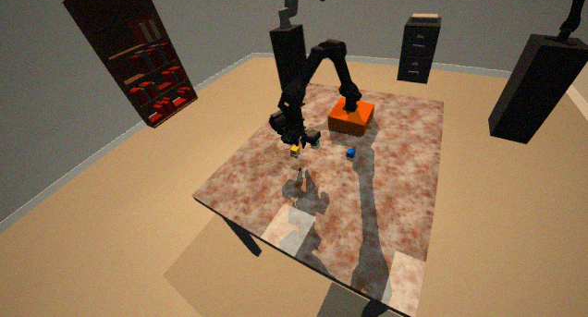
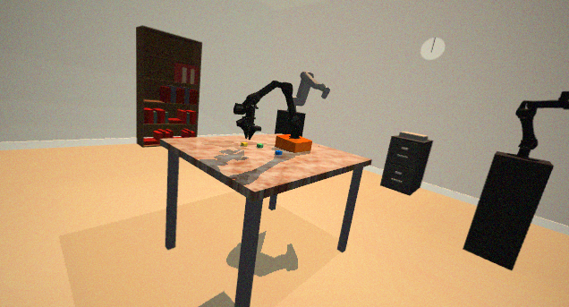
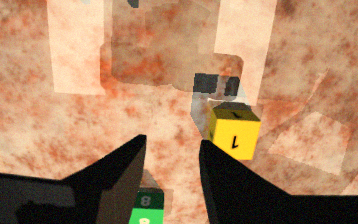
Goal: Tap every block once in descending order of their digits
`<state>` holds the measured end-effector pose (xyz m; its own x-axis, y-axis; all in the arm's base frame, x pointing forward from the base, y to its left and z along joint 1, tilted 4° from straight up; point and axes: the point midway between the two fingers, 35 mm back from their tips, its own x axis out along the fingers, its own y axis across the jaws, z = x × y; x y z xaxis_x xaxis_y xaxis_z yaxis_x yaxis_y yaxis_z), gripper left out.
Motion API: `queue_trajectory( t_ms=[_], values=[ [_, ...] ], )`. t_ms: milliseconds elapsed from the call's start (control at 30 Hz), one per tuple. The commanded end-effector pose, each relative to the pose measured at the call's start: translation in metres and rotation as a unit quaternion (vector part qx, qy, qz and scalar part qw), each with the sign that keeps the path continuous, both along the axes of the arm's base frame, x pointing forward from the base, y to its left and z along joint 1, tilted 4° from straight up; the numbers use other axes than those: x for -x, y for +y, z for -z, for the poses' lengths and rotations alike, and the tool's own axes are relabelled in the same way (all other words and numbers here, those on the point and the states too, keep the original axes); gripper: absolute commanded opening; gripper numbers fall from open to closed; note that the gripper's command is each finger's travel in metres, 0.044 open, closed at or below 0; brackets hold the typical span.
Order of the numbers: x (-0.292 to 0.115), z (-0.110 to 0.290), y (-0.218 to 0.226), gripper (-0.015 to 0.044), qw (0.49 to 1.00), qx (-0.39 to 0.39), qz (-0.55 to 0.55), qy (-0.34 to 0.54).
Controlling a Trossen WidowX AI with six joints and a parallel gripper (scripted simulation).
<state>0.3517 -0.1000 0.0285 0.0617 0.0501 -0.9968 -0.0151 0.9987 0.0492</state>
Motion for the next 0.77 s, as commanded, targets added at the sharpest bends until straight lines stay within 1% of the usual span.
queue_trajectory(
  t_ms=[0,200,233,400,533,600,733],
  values=[
    [-0.004,-0.018,0.068,0.0230,1.000,-0.001,-0.013,-0.001],
    [0.017,-0.044,0.170,0.0387,1.000,-0.005,-0.013,-0.001],
    [0.024,-0.049,0.185,0.0400,1.000,-0.006,-0.013,-0.001],
    [0.068,-0.069,0.255,0.0400,1.000,-0.012,-0.013,0.000],
    [0.112,-0.083,0.298,0.0400,1.000,-0.018,-0.013,0.002],
    [0.120,-0.085,0.304,0.0400,1.000,-0.019,-0.013,0.002],
    [0.120,-0.085,0.305,0.0400,1.000,-0.019,-0.013,0.002]
  ],
)
